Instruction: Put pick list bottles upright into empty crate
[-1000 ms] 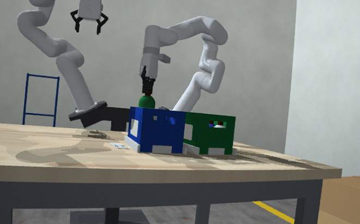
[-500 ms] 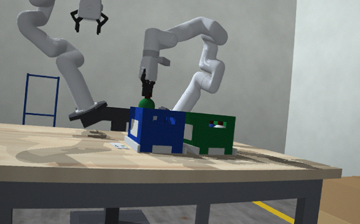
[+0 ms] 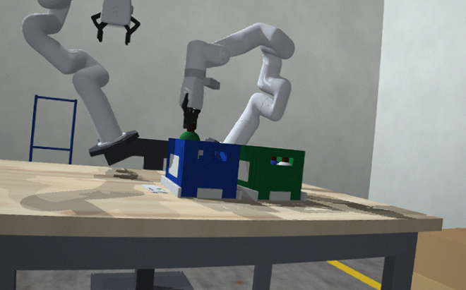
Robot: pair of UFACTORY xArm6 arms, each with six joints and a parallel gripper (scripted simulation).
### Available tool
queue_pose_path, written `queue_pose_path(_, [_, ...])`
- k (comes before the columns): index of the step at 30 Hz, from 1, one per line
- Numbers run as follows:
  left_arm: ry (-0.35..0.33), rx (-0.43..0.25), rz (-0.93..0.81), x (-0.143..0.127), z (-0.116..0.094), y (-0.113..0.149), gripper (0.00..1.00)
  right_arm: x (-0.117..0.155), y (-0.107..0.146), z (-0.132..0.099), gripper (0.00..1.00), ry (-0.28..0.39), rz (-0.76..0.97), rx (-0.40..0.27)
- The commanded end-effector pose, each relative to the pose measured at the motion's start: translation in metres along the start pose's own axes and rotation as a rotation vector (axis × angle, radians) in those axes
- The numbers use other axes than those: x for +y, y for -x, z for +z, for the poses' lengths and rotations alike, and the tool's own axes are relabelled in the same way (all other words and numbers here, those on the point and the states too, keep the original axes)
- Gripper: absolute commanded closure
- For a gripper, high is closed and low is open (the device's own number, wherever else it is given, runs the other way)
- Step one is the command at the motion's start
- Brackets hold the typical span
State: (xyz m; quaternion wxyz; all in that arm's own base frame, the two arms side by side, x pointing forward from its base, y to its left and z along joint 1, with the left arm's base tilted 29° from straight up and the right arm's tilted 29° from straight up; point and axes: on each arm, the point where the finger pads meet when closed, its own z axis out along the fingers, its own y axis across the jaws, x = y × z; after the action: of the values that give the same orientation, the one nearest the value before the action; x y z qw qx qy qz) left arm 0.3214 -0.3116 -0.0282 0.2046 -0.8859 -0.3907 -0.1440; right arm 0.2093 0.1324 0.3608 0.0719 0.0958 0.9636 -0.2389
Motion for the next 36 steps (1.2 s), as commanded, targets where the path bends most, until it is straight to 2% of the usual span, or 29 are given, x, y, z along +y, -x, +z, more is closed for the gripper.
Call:
queue_pose_path(1, [0.006, -0.001, -0.001, 0.002, 0.001, 0.0, 1.0, 0.0, 0.0, -0.001, 0.0, 0.002, 0.001, -0.001])
queue_pose_path(36, [0.006, -0.001, -0.001, 0.002, 0.032, 0.0, 1.0, 0.0, 0.0, -0.001, 0.0, 0.002, 0.001, -0.001])
